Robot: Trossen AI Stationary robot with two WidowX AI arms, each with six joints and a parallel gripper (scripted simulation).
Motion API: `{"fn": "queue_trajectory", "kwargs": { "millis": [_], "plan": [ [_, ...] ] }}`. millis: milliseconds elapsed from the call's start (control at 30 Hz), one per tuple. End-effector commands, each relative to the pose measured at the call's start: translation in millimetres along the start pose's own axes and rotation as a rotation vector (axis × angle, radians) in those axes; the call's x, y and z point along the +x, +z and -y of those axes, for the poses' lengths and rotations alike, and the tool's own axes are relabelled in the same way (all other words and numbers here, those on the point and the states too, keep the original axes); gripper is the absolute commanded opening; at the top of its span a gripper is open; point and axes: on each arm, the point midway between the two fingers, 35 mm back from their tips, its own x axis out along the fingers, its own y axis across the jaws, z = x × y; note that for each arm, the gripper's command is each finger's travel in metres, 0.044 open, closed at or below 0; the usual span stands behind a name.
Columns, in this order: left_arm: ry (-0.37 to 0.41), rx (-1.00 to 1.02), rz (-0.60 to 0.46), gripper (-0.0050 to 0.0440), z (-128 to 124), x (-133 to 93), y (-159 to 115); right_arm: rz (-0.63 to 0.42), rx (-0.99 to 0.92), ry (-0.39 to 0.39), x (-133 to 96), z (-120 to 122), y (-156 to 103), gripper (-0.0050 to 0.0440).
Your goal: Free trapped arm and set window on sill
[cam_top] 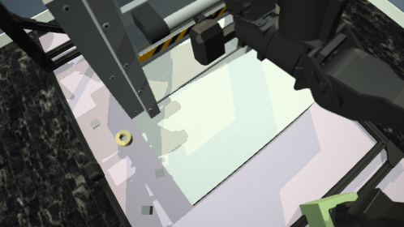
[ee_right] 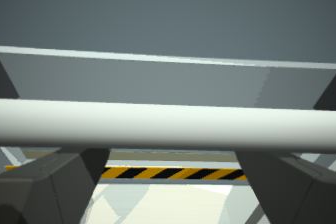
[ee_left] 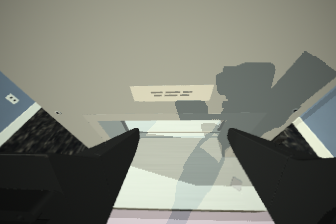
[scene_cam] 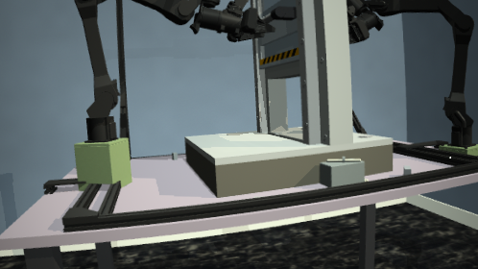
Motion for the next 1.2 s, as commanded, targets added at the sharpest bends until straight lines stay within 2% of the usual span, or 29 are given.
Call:
{"fn": "queue_trajectory", "kwargs": {
  "millis": [0,600,933,1000,1167],
  "plan": [
    [0.006,-0.002,-0.021,0.0400,-12,-24,5,0.149,0.001,0.003,-10,0,54,0.0400],
    [-0.011,0.001,-0.020,0.0400,-23,-33,5,0.149,0.001,0.003,-10,0,54,0.0400],
    [-0.074,0.013,-0.006,0.0400,-57,-63,3,0.149,0.001,0.003,-10,0,54,0.0400],
    [-0.074,0.013,-0.006,0.0400,-57,-63,3,0.149,0.001,0.003,-10,0,54,0.0400],
    [-0.122,0.027,0.014,0.0400,-80,-86,-3,0.149,0.001,0.003,-10,0,54,0.0400]
  ]
}}
